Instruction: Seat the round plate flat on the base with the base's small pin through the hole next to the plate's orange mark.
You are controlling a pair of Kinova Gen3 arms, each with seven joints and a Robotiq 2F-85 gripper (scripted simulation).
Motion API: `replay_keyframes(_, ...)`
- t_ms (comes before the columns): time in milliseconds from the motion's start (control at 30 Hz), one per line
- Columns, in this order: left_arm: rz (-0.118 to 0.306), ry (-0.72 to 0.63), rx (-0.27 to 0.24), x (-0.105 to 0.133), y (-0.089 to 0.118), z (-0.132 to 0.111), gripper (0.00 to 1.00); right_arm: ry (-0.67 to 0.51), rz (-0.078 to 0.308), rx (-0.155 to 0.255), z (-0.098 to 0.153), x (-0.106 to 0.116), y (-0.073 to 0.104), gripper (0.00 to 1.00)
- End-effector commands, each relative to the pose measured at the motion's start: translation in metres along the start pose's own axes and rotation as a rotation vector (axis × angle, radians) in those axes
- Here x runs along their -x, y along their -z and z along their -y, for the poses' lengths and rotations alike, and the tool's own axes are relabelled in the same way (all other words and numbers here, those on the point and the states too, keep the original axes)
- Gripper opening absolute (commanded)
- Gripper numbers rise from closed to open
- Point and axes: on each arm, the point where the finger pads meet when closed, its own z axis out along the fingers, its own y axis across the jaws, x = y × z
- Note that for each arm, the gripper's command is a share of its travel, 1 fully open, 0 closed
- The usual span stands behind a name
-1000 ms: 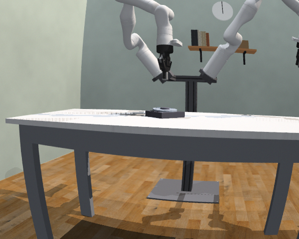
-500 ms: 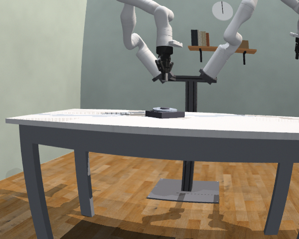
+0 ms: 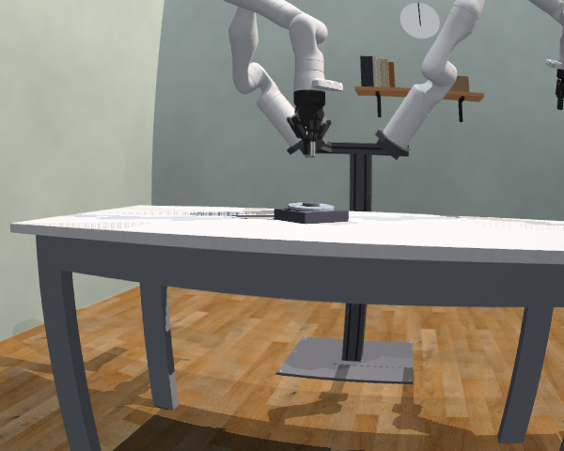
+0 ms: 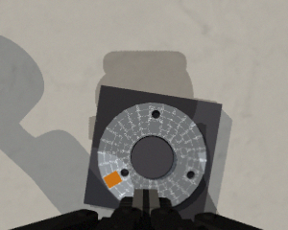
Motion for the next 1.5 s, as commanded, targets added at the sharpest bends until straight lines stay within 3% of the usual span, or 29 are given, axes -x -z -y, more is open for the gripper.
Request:
replay_keyframes(0,0.002,0.001,0.000,0.000,0.001,0.000,1.000,0.025,-0.003,0.001,0.000,-0.001,0.002,0.099)
replay_keyframes(233,0.002,0.001,0.000,0.000,0.001,0.000,1.000,0.095,-0.003,0.004,0.000,-0.002,0.004,0.099)
replay_keyframes(667,0.002,0.001,0.000,0.000,0.001,0.000,1.000,0.534,-0.009,0.024,-0.002,-0.008,0.018,0.099)
replay_keyframes(900,0.002,0.001,0.000,0.000,0.001,0.000,1.000,0.592,-0.010,0.028,-0.002,-0.009,0.020,0.099)
replay_keyframes(1467,0.002,0.001,0.000,0.000,0.001,0.000,1.000,0.591,-0.010,0.028,-0.002,-0.009,0.020,0.099)
